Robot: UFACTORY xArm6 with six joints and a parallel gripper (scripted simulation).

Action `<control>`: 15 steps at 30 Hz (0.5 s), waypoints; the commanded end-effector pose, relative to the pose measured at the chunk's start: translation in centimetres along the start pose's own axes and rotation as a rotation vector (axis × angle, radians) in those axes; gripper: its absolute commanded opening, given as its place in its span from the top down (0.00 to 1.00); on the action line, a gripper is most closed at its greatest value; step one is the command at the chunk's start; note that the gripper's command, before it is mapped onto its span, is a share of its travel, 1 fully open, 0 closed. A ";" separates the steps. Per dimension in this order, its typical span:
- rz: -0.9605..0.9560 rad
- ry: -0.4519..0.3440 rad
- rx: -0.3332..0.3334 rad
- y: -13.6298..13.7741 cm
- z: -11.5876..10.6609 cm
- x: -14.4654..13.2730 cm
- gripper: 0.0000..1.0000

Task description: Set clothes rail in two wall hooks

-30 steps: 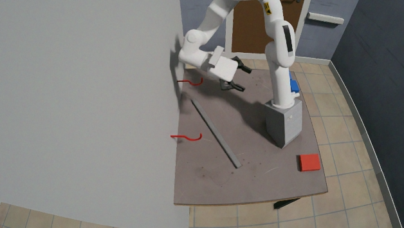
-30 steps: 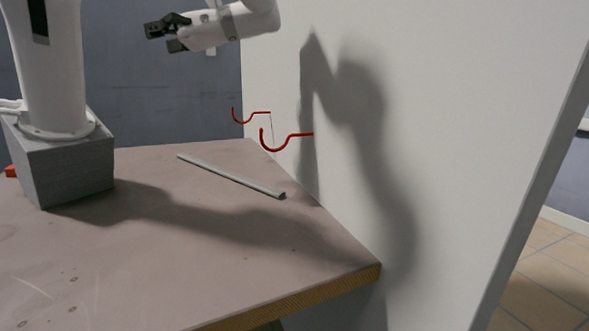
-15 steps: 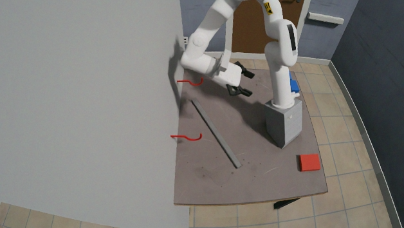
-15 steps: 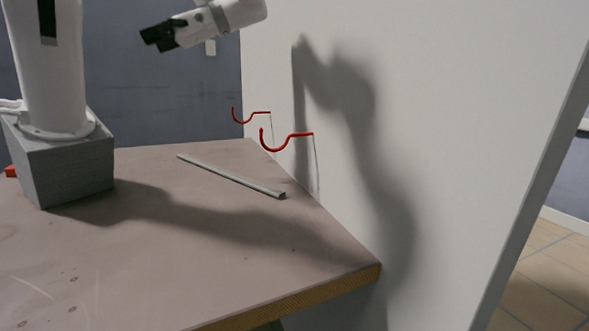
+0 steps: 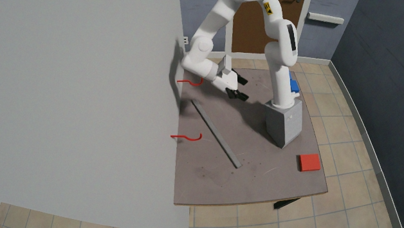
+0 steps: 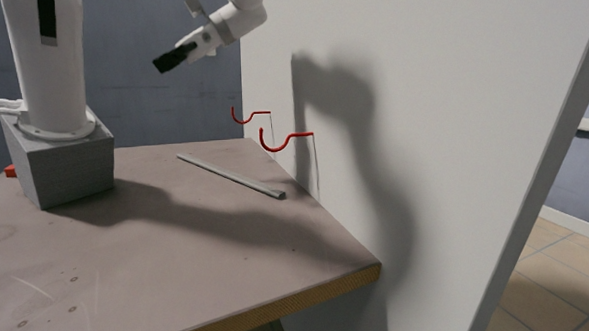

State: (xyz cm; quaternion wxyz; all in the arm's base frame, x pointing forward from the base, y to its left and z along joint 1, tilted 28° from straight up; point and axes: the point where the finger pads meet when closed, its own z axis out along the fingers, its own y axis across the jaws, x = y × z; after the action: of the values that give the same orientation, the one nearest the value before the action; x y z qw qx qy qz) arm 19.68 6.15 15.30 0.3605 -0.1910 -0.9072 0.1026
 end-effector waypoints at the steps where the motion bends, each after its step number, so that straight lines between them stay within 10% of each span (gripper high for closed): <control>1: -0.075 -0.059 0.023 -0.6 0.2 -1.8 0.00; 15: -0.359 -0.234 0.150 -2.3 0.4 -7.1 0.00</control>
State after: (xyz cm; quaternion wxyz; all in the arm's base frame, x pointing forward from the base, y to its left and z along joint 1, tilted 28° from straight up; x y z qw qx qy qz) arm 22.62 1.98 12.08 0.2948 -0.0291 -0.9474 0.1210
